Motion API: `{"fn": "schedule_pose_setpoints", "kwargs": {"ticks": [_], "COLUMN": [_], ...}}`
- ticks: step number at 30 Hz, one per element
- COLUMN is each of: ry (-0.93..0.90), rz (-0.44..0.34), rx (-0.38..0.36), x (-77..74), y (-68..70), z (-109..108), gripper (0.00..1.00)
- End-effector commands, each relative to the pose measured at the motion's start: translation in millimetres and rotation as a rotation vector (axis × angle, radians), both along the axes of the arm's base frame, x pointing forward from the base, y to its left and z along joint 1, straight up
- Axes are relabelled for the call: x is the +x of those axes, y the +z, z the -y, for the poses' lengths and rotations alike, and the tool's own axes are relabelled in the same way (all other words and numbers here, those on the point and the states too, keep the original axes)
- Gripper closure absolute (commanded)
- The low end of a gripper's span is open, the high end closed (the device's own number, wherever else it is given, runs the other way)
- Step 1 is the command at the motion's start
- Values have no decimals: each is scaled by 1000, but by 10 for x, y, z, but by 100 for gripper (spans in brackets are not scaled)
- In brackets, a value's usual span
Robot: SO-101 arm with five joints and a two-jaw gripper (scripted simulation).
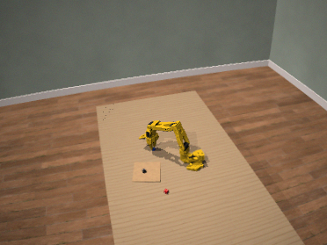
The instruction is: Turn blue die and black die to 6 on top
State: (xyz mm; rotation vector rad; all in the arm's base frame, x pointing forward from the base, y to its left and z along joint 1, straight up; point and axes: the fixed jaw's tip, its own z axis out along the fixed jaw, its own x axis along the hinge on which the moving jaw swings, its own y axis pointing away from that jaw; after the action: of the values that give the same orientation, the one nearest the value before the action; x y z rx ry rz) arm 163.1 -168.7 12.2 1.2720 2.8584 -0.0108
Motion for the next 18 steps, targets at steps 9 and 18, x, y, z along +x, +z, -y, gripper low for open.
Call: {"fn": "schedule_pose_setpoints", "kwargs": {"ticks": [9, 18], "ry": [1, 1], "rz": [22, 22], "rx": [-23, -23], "x": [14, 14], "y": [47, 47], "z": [37, 37], "gripper": [94, 100]}}
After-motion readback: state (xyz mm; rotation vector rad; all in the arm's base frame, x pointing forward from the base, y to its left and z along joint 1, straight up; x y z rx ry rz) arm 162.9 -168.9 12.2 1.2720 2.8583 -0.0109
